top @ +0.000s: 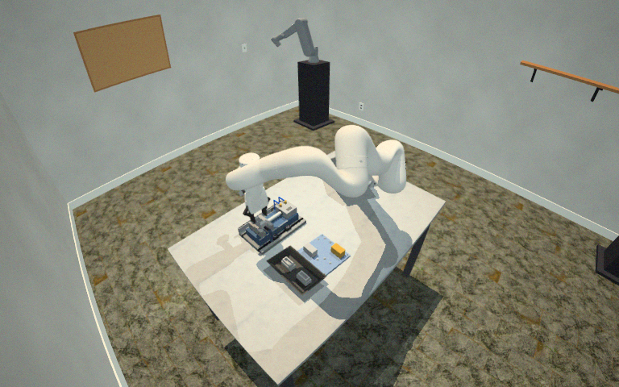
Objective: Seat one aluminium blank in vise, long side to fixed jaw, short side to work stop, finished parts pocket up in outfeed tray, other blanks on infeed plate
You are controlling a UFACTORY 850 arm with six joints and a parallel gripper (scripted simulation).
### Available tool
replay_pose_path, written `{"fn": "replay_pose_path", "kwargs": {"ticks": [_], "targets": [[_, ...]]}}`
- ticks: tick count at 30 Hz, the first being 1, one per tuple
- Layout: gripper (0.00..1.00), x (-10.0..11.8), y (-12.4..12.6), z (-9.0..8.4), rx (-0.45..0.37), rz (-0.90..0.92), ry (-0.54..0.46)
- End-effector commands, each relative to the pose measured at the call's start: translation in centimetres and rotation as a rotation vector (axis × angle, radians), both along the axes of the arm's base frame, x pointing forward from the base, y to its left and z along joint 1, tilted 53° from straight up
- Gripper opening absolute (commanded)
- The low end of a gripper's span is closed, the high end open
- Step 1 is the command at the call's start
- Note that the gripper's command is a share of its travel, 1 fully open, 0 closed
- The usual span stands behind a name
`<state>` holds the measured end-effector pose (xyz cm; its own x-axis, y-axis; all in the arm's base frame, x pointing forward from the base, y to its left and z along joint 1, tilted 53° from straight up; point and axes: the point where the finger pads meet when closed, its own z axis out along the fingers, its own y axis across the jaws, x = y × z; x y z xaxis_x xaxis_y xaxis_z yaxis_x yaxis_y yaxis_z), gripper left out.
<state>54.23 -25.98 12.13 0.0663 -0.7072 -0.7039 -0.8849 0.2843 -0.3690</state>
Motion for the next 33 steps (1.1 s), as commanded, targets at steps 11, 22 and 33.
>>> {"fn": "replay_pose_path", "kwargs": {"ticks": [11,22,33], "targets": [[0.69,-1.8,-2.6,2.4,-0.001,-0.001,-0.001],[0.69,-2.4,-3.5,3.3,-0.001,-0.001,-0.001],[0.0,-2.4,-3.5,3.3,-0.001,-0.001,-0.001]]}}
